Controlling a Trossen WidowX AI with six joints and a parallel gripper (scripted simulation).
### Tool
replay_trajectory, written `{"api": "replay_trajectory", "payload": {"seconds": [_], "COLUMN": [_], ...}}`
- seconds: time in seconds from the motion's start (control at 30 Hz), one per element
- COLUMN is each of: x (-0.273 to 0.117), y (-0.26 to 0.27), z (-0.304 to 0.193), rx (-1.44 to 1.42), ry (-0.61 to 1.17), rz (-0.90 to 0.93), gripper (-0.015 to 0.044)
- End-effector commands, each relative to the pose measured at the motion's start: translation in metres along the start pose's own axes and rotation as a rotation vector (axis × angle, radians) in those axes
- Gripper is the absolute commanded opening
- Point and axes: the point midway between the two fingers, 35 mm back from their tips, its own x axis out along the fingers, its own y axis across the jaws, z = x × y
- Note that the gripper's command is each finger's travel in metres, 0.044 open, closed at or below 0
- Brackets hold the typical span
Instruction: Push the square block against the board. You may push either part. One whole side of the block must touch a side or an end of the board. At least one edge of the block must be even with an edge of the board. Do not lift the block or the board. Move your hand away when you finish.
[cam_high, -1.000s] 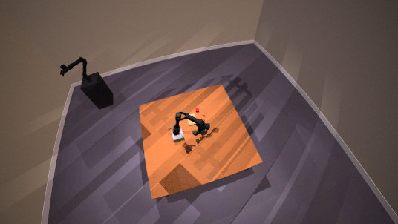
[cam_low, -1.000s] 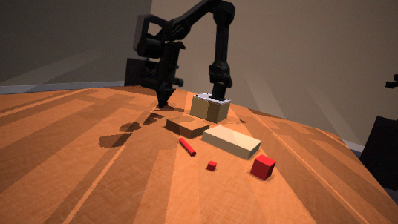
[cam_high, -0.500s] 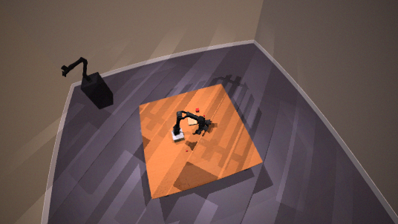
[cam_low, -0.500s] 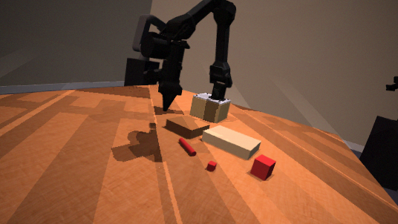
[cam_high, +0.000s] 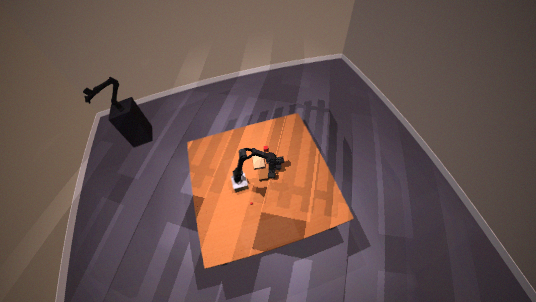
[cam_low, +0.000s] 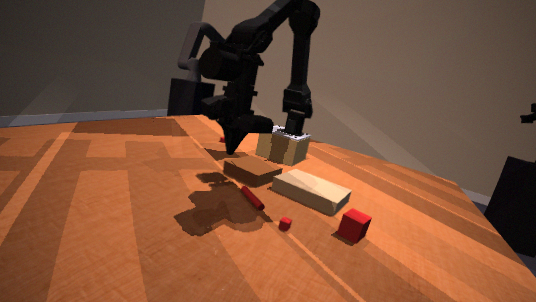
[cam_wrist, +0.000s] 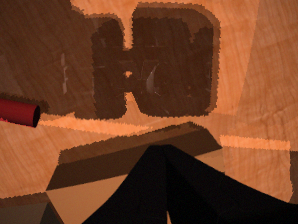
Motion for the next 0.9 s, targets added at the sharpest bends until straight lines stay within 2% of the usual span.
{"api": "replay_trajectory", "payload": {"seconds": [0.0,0.33,0.43,0.5,0.87], "x": [-0.001,0.002,0.042,0.054,0.054], "y": [0.012,0.018,0.019,0.019,0.018], "z": [0.001,0.001,0.001,0.000,-0.004], "rx": [-0.157,-0.235,-0.238,-0.240,-0.240], "ry": [0.000,0.000,0.000,0.001,0.001], "rz": [0.004,0.005,0.005,0.005,0.005], "gripper": [0.0000,0.0000,0.0000,0.0000,0.0000]}}
